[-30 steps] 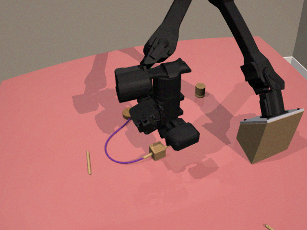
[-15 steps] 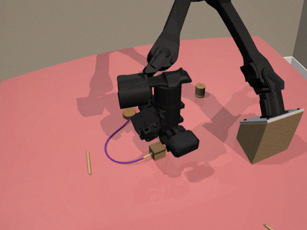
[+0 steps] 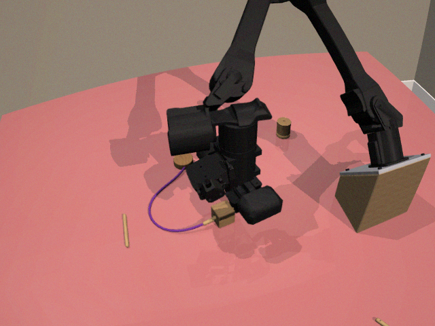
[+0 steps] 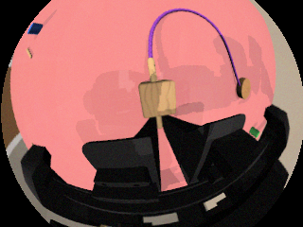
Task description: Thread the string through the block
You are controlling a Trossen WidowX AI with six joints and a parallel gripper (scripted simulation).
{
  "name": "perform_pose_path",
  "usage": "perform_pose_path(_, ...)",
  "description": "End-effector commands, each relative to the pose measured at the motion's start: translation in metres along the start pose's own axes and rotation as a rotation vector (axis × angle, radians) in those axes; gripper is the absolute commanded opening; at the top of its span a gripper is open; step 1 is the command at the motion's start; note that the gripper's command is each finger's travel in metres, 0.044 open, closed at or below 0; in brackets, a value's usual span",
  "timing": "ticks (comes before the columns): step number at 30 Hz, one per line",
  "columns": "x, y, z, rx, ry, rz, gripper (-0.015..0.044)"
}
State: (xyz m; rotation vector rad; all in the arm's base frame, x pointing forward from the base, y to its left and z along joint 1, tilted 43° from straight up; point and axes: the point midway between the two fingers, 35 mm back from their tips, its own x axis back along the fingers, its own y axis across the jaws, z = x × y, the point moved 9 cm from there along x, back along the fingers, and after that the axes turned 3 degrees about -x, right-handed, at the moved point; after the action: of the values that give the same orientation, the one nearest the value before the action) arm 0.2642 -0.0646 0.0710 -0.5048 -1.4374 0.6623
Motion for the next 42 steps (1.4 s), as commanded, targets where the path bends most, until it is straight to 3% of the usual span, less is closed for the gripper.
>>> perform_pose_path(1,0.000,0.000,0.000,-0.001,-0.003,0.000,0.0000)
perform_pose_path(12,-0.004,-0.001,0.013,-0.008,-0.114,-0.003,0.0000)
perform_pose_path(42,-0.003,-0.001,0.043,-0.006,-0.114,0.007,0.0000)
